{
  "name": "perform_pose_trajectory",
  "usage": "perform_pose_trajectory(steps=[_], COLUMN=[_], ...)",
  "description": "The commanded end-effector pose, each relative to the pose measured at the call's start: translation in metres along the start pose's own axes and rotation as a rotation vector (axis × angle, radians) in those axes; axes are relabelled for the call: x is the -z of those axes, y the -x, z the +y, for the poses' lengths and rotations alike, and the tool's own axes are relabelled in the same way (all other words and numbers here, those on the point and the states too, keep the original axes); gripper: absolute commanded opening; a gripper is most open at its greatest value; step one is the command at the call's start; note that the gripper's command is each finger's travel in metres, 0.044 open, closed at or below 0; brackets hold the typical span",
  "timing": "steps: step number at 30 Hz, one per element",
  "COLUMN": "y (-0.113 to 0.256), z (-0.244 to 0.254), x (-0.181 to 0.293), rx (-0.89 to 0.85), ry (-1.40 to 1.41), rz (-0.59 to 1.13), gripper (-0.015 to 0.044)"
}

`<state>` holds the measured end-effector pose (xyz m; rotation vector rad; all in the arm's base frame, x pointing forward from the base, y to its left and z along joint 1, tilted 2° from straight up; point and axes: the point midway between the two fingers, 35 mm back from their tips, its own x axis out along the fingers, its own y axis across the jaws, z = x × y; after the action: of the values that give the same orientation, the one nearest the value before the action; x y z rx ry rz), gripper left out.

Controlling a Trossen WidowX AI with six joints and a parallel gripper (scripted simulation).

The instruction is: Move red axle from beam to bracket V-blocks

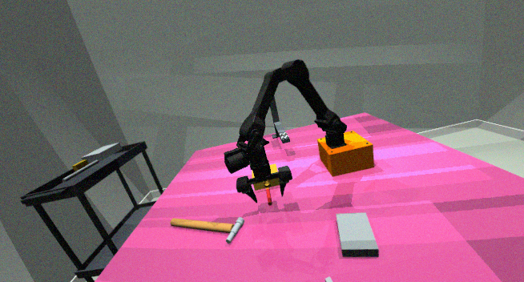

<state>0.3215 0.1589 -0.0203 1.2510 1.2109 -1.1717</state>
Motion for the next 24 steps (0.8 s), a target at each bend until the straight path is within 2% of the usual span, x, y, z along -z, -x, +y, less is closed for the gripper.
perform_pose_trajectory(steps=[1,24], y=[0.01,0.036], z=[0.003,0.003], x=[0.001,-0.007], rx=[-0.015,-0.016], ry=[-0.004,-0.002], rz=[0.004,0.003], gripper=[0.044,0.044])
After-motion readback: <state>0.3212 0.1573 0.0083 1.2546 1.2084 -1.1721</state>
